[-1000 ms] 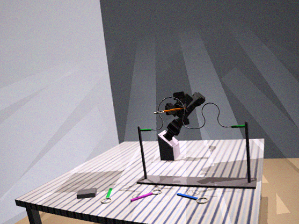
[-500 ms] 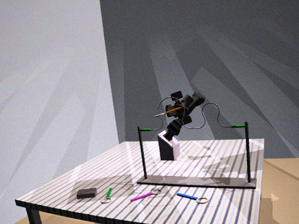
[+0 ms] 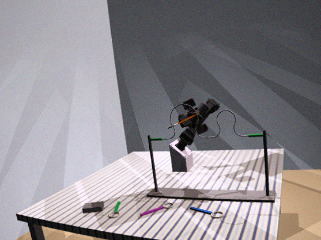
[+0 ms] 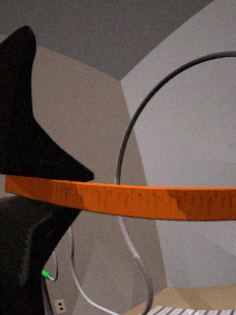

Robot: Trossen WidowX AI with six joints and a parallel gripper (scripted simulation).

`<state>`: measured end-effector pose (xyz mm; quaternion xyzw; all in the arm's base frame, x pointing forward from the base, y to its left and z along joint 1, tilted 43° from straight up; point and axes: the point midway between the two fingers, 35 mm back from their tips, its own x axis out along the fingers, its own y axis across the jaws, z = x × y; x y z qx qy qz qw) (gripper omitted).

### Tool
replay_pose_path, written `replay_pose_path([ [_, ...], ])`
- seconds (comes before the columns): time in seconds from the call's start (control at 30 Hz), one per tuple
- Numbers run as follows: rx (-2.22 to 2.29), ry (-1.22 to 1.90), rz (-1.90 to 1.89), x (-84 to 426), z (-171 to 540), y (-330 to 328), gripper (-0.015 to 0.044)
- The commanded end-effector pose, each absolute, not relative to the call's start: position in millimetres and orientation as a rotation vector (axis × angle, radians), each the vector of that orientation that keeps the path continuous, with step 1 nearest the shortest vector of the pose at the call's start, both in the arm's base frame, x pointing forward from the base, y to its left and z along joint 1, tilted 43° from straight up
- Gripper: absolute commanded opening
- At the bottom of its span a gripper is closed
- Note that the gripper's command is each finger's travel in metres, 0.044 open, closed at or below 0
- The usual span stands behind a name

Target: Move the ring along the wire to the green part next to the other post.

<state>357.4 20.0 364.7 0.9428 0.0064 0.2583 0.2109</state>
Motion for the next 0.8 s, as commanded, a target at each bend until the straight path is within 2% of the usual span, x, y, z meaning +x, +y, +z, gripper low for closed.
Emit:
replay_pose_path([
  [0.0,2.625,0.011,0.722,357.1,363.8,22.9,-0.0150],
  [0.77,2.296,0.119,0.665,356.4,329.5,72.6,-0.0150],
])
